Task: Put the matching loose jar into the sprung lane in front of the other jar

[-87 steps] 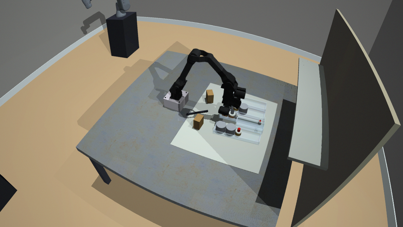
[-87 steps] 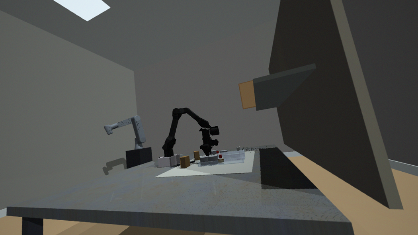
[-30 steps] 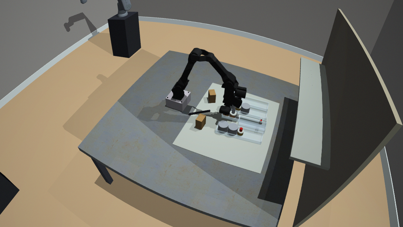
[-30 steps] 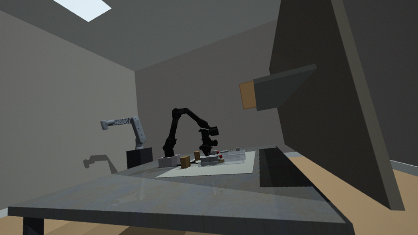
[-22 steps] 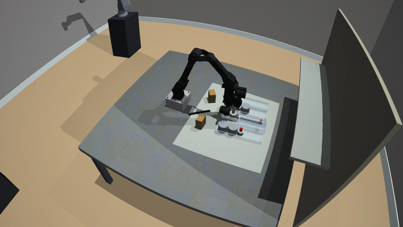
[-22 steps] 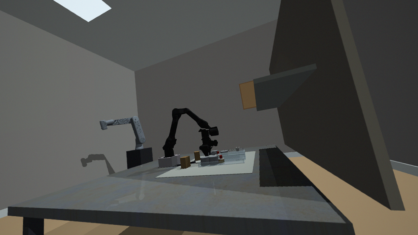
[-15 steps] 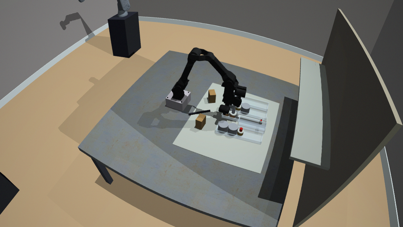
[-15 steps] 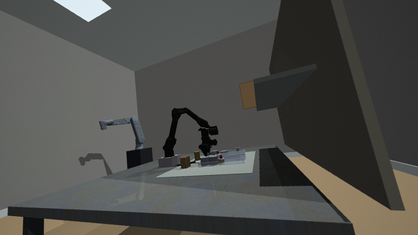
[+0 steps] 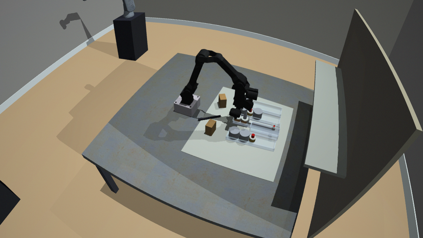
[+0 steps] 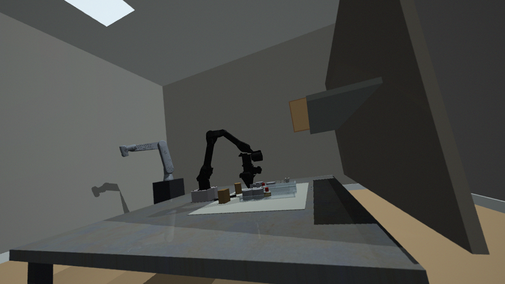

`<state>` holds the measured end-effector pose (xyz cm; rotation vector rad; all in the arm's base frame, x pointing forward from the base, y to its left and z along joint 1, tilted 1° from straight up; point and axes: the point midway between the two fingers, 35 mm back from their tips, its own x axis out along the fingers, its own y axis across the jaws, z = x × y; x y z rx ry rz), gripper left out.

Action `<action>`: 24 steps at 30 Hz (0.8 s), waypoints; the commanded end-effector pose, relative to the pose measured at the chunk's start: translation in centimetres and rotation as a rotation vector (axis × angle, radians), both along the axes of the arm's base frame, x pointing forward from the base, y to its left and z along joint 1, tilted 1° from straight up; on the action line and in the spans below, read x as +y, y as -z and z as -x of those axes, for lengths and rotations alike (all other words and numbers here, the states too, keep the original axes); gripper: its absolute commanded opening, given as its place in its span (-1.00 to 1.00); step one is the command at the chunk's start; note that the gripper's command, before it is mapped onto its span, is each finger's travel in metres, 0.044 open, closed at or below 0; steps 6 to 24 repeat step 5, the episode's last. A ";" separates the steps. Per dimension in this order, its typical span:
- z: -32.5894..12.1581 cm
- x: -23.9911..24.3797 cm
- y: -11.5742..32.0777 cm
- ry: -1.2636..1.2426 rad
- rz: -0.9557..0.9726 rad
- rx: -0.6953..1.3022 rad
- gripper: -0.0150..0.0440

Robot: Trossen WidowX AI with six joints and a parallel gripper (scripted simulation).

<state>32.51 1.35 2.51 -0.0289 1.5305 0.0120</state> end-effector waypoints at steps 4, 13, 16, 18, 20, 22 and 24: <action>2.2 -0.1 -0.2 0.001 0.001 -0.004 0.56; 2.6 -0.1 -0.2 0.001 0.001 -0.004 0.56; 2.6 -0.1 -0.2 0.001 0.001 -0.004 0.56; 2.6 -0.1 -0.2 0.001 0.001 -0.004 0.56; 2.6 -0.1 -0.2 0.001 0.001 -0.004 0.56; 2.6 -0.1 -0.2 0.001 0.001 -0.004 0.56; 2.6 -0.1 -0.2 0.001 0.001 -0.004 0.56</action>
